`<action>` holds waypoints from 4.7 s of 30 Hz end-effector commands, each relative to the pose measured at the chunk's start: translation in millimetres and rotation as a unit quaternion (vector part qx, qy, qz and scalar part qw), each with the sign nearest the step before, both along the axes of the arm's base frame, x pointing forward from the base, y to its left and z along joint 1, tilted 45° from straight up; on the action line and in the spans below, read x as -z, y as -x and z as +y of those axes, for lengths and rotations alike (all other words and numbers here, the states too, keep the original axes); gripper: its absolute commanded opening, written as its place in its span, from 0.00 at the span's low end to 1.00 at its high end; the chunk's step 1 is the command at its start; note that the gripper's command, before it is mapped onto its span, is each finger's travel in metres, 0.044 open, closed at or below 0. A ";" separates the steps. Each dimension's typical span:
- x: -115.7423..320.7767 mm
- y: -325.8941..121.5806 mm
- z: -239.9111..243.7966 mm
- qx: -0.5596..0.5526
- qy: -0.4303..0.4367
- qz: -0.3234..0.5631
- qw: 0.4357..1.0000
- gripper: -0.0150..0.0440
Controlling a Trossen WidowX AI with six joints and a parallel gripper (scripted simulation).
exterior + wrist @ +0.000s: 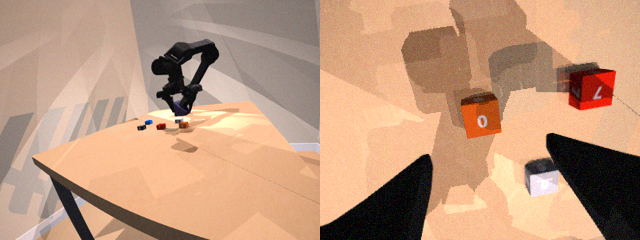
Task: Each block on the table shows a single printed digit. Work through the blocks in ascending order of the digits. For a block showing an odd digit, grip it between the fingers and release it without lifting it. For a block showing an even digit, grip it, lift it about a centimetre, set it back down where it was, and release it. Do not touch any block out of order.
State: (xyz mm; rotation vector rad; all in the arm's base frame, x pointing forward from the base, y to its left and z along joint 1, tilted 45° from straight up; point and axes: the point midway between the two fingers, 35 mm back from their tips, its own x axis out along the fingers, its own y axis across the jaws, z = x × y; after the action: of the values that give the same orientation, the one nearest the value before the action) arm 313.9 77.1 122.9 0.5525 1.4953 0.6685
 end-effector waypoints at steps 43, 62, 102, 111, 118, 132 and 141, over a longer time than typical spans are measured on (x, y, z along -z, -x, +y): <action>190.5 76.1 -166.9 0.001 0.007 -0.005 1.000 0.93; 211.6 76.7 -146.6 0.001 0.007 -0.005 1.000 0.93; 216.4 77.3 -141.6 0.001 0.007 -0.005 1.000 0.46; 216.4 77.3 -141.6 0.001 0.007 -0.005 1.000 0.50; 216.4 77.3 -141.6 0.001 0.007 -0.005 1.000 0.81; 174.6 73.2 -184.6 0.001 0.009 -0.005 1.000 0.80; 132.1 73.8 -223.5 0.001 0.009 -0.004 1.000 0.46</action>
State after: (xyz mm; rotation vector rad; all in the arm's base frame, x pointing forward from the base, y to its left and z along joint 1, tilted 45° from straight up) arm 242.0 -149.6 -9.4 0.5382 1.4770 0.6347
